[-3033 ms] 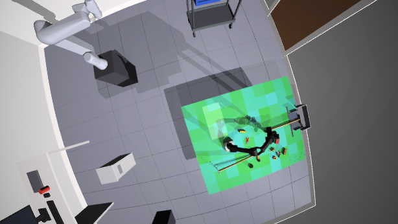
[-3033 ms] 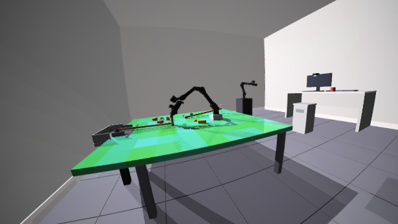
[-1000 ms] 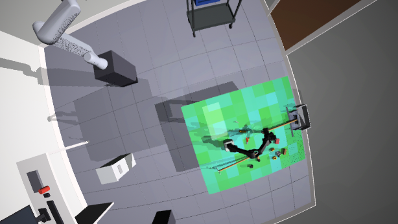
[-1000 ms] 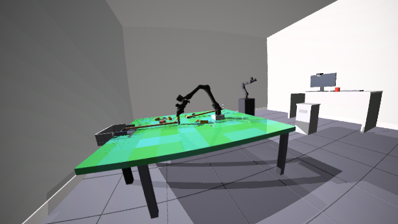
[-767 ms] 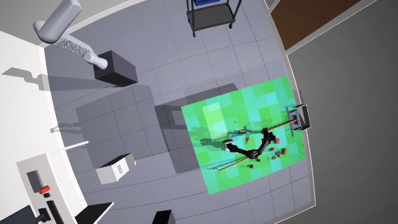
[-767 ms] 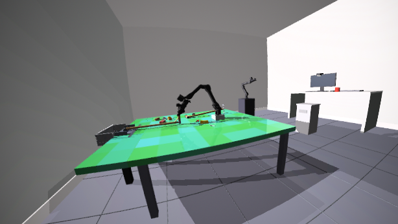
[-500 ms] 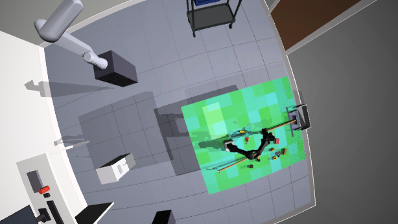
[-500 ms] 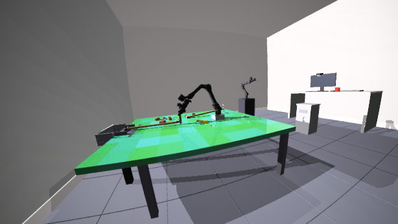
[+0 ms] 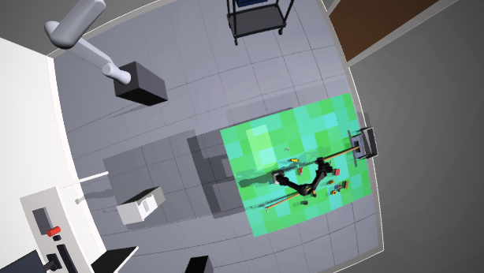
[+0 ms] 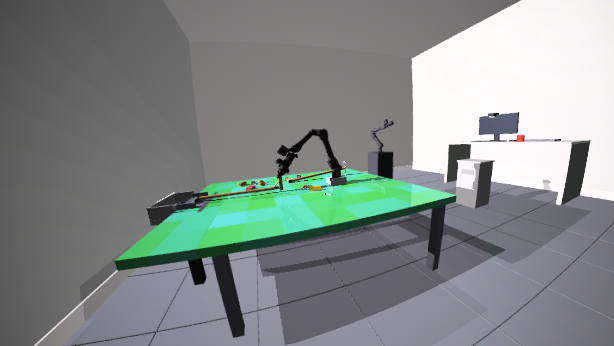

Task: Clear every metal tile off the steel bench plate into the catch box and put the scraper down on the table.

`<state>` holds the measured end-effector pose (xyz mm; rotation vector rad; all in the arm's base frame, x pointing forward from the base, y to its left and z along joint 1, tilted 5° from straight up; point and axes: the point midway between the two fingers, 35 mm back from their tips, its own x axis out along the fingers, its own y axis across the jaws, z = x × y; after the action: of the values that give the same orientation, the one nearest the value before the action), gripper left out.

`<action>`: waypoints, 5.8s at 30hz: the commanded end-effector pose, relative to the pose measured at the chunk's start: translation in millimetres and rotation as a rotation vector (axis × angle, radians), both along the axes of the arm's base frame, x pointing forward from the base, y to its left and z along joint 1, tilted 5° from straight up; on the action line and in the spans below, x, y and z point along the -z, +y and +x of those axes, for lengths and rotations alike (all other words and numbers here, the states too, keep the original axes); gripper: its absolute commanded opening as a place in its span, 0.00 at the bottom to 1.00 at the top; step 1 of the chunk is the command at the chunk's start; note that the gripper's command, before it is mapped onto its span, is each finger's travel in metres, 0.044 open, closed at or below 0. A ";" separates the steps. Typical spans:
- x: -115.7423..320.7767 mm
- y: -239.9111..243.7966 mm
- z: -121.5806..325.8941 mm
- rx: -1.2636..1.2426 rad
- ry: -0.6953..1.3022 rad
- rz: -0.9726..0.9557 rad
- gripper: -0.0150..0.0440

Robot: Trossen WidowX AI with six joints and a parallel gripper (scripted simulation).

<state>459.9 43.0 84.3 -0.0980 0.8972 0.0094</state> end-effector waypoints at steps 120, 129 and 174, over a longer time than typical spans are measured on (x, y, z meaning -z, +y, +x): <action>11.6 -10.9 -110.0 -0.003 -0.009 0.000 0.25; 12.0 -10.9 -110.2 -0.003 -0.007 0.000 0.25; 16.1 -15.0 -113.8 0.004 -0.003 0.000 0.25</action>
<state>345.2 28.3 67.8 -0.0950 0.9000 0.0048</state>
